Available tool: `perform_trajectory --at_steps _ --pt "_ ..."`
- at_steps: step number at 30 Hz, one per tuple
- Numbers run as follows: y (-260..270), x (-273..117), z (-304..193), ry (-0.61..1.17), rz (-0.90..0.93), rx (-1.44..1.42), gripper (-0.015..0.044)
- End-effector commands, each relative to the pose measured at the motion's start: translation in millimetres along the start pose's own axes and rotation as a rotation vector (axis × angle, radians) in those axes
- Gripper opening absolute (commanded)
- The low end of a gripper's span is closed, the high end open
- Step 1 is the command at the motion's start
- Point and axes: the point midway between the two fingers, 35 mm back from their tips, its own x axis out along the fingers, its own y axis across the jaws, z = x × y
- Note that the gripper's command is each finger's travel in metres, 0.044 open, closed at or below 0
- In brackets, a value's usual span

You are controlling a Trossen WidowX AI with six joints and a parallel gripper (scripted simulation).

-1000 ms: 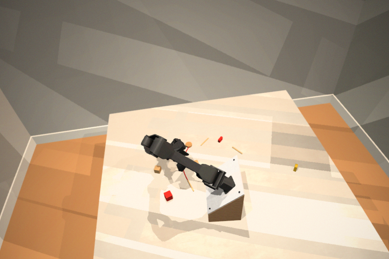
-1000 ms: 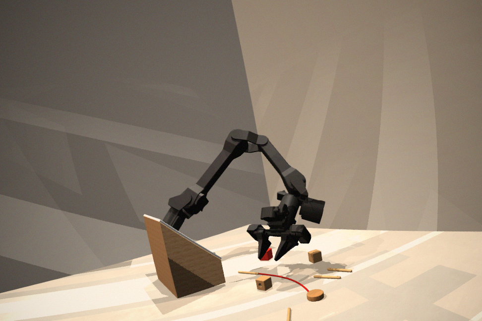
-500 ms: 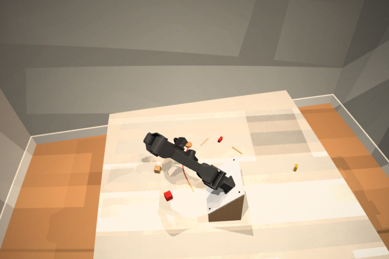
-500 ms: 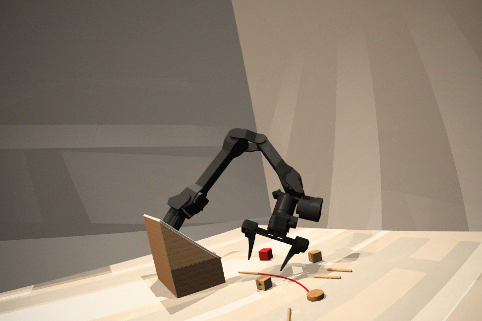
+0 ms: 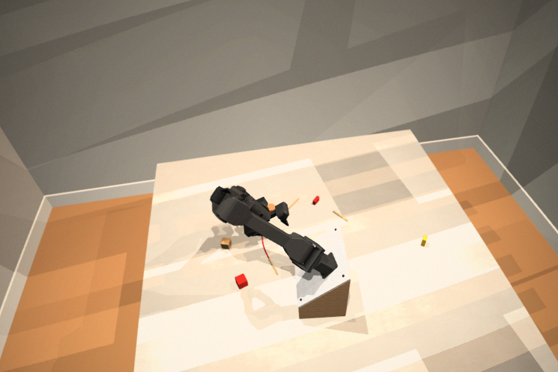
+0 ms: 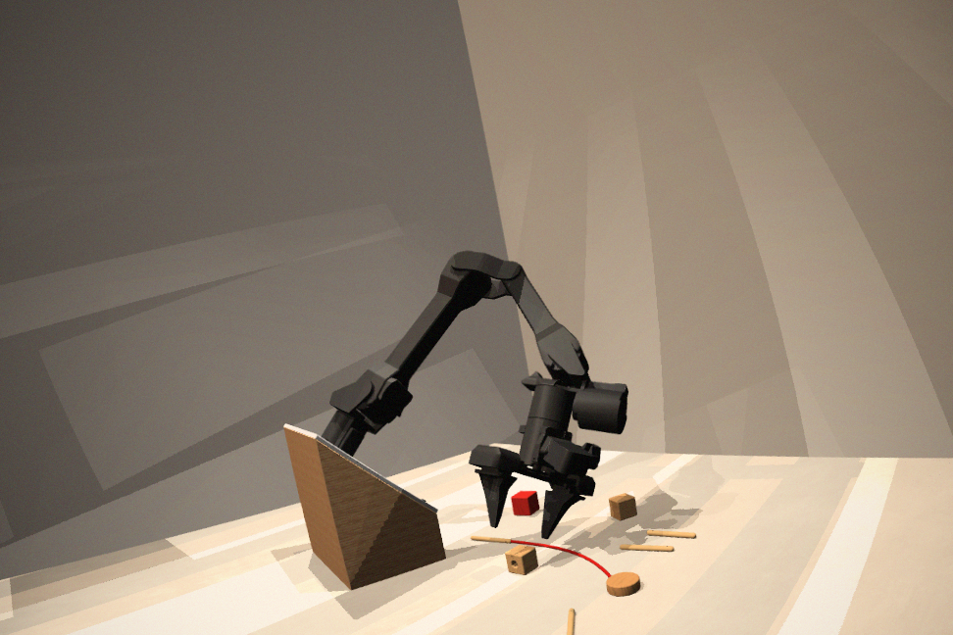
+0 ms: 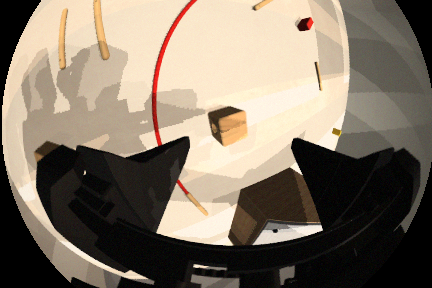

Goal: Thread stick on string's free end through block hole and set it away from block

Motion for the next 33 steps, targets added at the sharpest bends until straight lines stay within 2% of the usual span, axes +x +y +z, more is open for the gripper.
perform_trajectory --at_steps 1,15,27,33 --pt "-14 9 -1 -0.032 0.218 -0.713 0.044" --pt "-22 7 1 -0.24 0.346 -1.373 0.044" --pt "-28 3 3 -0.508 0.344 -1.933 0.044" --pt "-29 2 3 -0.516 0.342 -1.947 0.044"
